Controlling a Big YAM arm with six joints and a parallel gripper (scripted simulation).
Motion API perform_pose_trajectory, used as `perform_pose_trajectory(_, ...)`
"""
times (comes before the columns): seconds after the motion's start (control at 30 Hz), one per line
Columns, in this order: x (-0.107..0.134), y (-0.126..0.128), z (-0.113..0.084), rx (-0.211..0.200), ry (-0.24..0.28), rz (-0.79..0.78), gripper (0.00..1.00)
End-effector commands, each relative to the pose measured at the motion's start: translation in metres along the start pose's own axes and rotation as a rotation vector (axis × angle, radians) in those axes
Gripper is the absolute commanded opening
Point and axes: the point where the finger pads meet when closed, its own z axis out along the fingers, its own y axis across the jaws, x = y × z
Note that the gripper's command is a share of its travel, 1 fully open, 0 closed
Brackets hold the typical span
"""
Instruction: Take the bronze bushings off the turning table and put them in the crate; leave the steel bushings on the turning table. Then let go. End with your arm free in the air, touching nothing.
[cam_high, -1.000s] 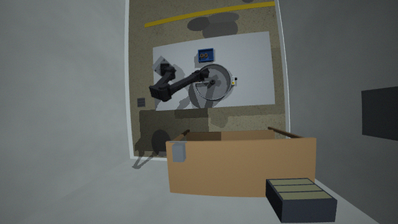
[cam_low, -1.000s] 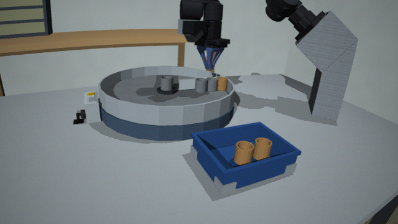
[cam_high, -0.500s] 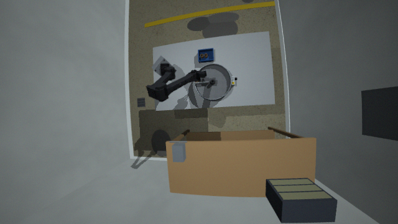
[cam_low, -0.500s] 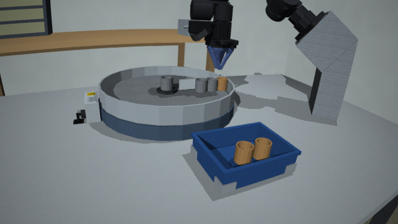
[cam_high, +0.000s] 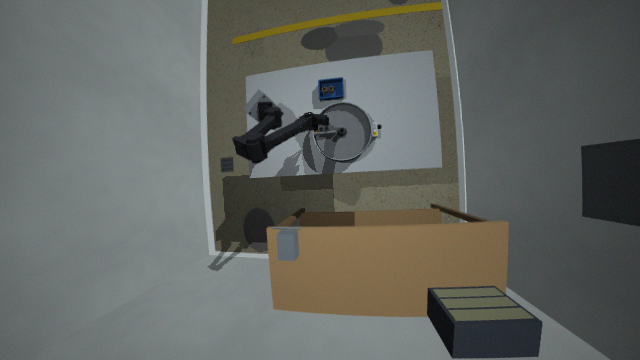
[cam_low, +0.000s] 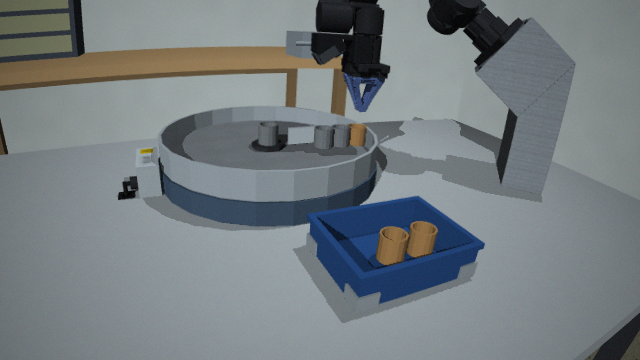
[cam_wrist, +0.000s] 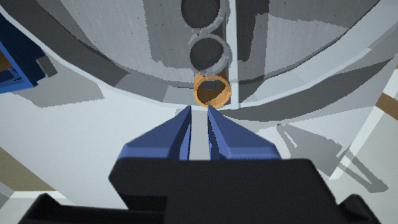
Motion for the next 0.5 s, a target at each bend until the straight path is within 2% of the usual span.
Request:
perform_pose_trajectory(0.0,-0.0042,-0.0043,-0.0021,0.002,-0.024,0.072,0.14)
perform_pose_trajectory(0.47,-0.0074,-0.0045,-0.0024,0.002,-0.027,0.078,0.14)
